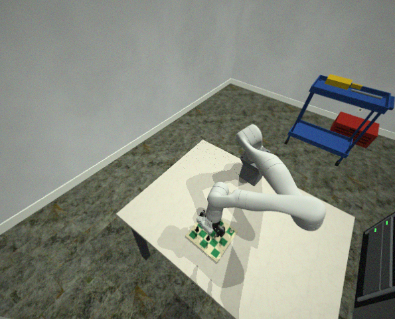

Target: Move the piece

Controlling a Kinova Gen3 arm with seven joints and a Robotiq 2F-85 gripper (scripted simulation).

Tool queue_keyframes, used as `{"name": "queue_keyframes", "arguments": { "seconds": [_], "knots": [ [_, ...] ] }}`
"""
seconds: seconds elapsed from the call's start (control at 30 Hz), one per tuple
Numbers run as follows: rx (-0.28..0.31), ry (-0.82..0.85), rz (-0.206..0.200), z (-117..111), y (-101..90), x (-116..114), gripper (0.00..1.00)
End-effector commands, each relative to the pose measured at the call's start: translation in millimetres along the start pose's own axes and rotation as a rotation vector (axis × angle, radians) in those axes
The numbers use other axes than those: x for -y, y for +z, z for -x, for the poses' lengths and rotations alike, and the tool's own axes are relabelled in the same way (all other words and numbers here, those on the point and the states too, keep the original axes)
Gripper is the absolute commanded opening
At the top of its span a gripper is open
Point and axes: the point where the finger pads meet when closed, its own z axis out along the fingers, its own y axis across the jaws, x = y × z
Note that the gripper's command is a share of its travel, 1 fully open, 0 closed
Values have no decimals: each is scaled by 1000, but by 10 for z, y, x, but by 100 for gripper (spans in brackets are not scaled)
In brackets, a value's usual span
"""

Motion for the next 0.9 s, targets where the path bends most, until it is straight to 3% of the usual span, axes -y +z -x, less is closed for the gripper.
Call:
{"name": "queue_keyframes", "arguments": {
  "seconds": [0.0, 0.87],
  "knots": [
    [0, -4, 1, 0, 1, -5, 100],
    [0, -94, 1, 1, 13, -5, 100]
  ]
}}
